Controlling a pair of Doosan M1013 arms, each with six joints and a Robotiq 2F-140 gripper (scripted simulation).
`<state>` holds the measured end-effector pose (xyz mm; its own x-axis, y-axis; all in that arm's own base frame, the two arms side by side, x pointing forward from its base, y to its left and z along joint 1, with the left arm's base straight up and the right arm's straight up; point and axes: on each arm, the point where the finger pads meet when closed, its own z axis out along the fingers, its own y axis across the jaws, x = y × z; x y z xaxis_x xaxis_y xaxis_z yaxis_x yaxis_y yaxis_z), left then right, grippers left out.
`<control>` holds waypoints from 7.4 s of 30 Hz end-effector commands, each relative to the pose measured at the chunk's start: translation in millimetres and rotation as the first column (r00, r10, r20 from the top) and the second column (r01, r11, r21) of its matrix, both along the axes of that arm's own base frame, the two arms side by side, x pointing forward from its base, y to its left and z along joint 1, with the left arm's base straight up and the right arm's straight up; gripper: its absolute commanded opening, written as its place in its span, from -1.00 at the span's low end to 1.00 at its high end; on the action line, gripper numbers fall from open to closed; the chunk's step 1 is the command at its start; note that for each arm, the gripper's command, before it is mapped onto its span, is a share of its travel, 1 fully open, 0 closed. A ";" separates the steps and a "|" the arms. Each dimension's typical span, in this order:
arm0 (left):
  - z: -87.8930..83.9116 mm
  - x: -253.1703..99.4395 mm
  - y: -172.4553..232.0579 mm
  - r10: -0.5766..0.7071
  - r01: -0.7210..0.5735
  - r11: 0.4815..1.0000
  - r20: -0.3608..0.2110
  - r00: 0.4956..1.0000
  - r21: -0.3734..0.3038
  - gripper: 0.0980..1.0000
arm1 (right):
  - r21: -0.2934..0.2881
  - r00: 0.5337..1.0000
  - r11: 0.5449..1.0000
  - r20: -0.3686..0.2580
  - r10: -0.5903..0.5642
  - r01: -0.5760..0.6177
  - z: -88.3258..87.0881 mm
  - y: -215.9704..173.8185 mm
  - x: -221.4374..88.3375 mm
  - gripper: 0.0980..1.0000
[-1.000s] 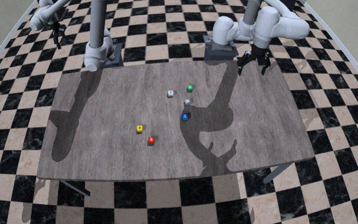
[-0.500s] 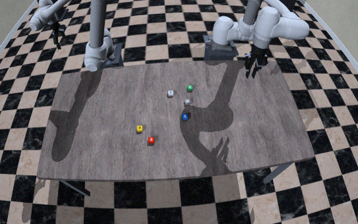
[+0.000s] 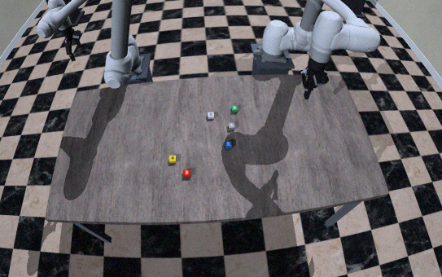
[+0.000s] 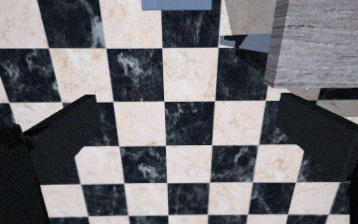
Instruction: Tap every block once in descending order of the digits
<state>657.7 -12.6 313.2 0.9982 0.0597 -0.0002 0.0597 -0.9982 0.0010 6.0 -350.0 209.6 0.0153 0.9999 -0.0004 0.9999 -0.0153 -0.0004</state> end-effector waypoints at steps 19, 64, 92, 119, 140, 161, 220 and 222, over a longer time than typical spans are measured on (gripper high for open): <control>-55.7 41.2 -83.6 0.369 -0.369 0.929 0.005 0.929 0.004 -1.00 | -0.001 1.000 1.000 0.001 0.000 0.000 0.7 -0.6 0.1 1.00; -207.6 69.2 -310.3 0.965 -0.965 0.262 0.005 0.262 -0.002 -1.00 | -0.001 1.000 1.000 0.001 0.000 0.000 0.7 -0.6 0.1 1.00; -244.2 61.1 -361.0 0.999 -0.999 0.048 0.002 0.048 -0.002 -1.00 | -0.001 1.000 1.000 0.001 0.000 0.000 0.7 -0.6 0.1 1.00; -253.2 61.4 -360.9 0.999 -0.999 0.048 0.002 0.048 -0.002 -1.00 | -0.001 1.000 1.000 0.001 0.000 0.000 0.7 -0.6 0.1 1.00; -258.7 61.4 -360.8 0.999 -0.999 0.048 0.002 0.048 -0.002 -1.00 | -0.001 1.000 1.000 0.001 0.000 0.000 0.7 -0.6 0.1 1.00; -222.3 61.2 -360.8 0.999 -0.999 0.048 0.002 0.048 -0.002 -1.00 | -0.001 1.000 1.000 0.001 0.000 0.000 0.7 -0.6 0.1 1.00; -226.4 118.8 -552.1 0.999 -0.999 0.048 0.005 0.048 0.005 -1.00 | -0.001 1.000 1.000 0.001 0.000 0.000 0.7 -0.6 0.1 1.00; -227.5 119.5 -557.5 0.999 -0.999 0.048 0.005 0.048 0.005 -1.00 | -0.001 1.000 1.000 0.001 0.000 0.000 0.7 -0.6 0.1 1.00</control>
